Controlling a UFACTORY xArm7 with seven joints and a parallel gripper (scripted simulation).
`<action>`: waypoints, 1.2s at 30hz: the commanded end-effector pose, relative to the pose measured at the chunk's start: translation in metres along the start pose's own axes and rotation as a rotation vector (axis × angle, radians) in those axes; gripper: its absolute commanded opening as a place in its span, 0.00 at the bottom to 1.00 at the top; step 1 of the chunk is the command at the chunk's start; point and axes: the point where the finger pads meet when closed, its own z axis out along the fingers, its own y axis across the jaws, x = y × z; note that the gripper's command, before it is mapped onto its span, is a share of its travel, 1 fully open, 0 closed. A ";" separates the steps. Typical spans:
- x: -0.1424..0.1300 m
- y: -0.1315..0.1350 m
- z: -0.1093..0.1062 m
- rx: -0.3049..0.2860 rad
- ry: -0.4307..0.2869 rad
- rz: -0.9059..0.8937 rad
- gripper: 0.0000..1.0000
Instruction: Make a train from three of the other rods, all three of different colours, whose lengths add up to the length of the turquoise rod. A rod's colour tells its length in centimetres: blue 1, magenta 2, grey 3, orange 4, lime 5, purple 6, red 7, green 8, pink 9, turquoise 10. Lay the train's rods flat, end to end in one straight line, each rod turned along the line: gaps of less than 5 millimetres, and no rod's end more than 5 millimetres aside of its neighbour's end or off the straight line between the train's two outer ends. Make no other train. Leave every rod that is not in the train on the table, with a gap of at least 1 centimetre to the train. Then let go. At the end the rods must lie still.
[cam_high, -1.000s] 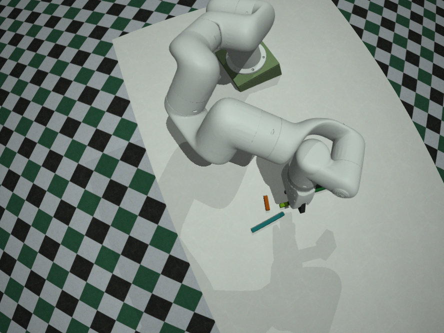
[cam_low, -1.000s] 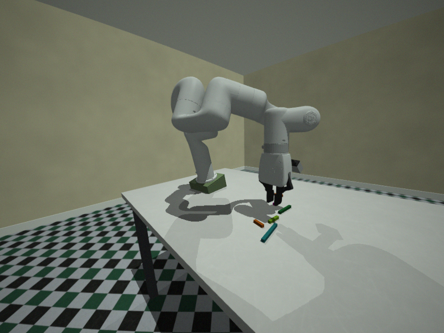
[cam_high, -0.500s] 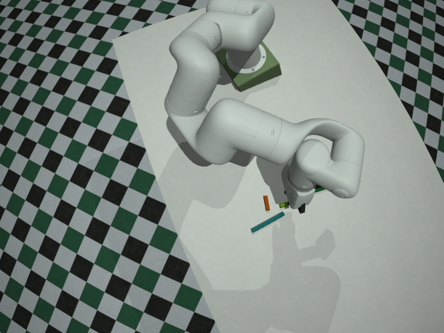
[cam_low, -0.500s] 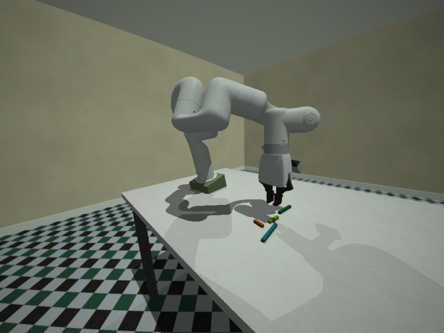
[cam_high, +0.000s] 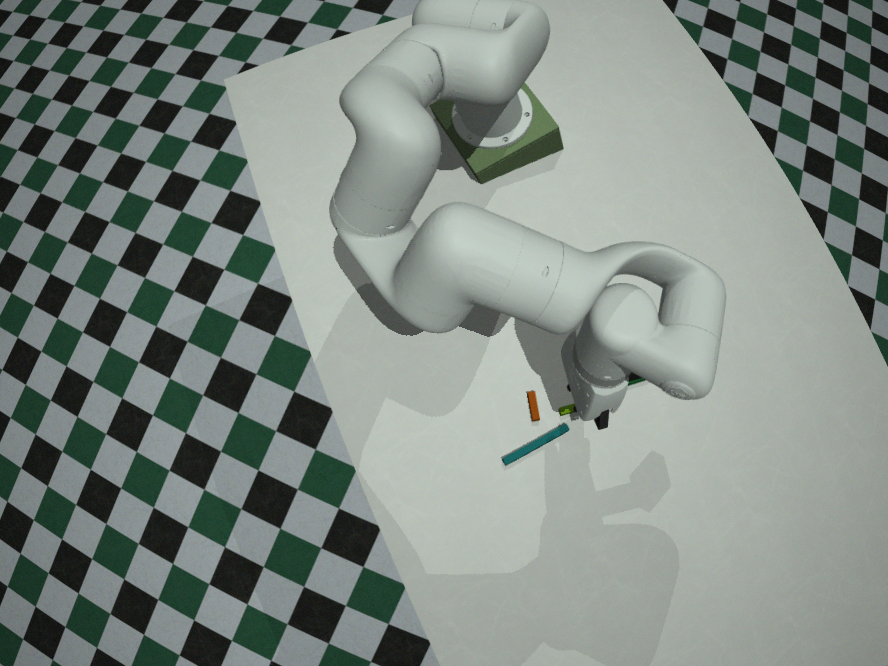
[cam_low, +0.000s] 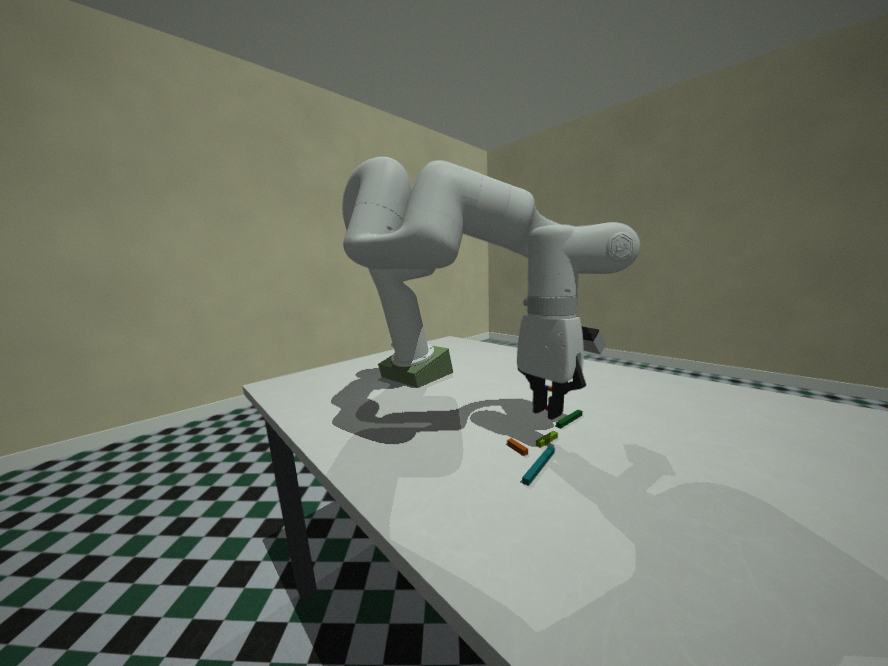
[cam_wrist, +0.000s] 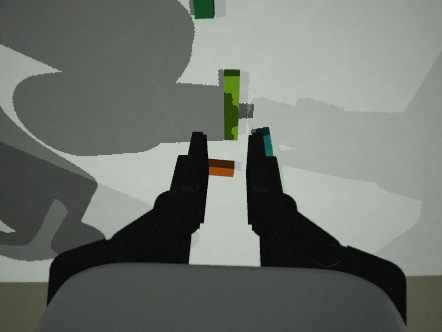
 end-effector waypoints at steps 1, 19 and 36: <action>0.000 0.001 0.002 -0.003 0.001 0.000 0.24; 0.000 0.001 0.025 -0.003 0.001 0.000 0.24; 0.000 0.002 0.036 -0.003 0.001 0.000 0.24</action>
